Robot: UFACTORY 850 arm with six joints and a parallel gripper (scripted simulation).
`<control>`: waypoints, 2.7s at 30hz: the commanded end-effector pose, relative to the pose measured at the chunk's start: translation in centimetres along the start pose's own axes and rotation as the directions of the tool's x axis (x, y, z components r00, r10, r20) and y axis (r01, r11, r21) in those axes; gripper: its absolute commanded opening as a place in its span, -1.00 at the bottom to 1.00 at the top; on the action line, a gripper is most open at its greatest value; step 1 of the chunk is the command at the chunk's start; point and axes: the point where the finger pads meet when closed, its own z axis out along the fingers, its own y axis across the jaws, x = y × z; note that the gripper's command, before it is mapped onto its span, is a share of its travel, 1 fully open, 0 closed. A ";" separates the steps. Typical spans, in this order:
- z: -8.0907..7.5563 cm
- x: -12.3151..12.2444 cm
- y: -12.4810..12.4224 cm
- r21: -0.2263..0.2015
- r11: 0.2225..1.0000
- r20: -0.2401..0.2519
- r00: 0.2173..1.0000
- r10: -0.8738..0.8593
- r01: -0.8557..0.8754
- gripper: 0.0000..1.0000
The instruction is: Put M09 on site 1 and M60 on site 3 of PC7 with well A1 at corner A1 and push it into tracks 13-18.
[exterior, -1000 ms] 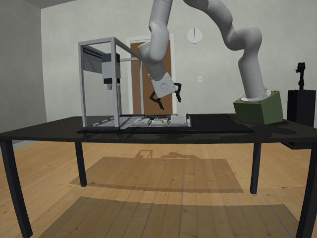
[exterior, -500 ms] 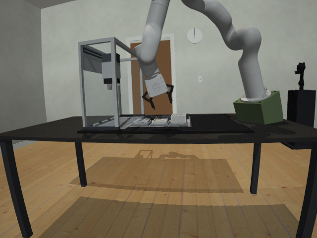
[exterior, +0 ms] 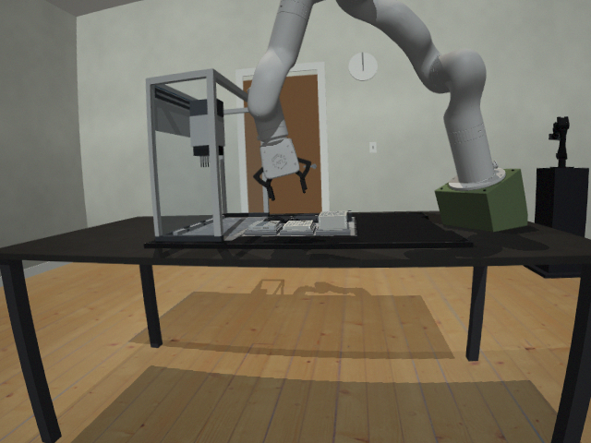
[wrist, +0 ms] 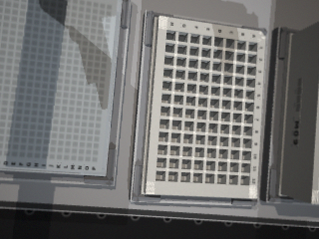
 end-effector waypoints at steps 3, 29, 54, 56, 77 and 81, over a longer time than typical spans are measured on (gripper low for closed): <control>-0.6 2.1 -2.1 0.073 0.997 0.033 0.999 0.034 -0.036 1.00; -2.9 9.8 -7.6 0.202 0.974 0.055 0.994 0.093 -0.102 1.00; -2.4 10.4 -8.1 0.202 0.974 0.055 0.994 0.093 -0.102 1.00; -2.1 10.4 -8.2 0.202 0.974 0.055 0.994 0.093 -0.102 1.00; 1.0 10.3 -8.8 0.202 0.974 0.055 0.994 0.093 -0.102 1.00; 1.6 10.2 -9.0 0.202 0.974 0.055 0.994 0.093 -0.102 1.00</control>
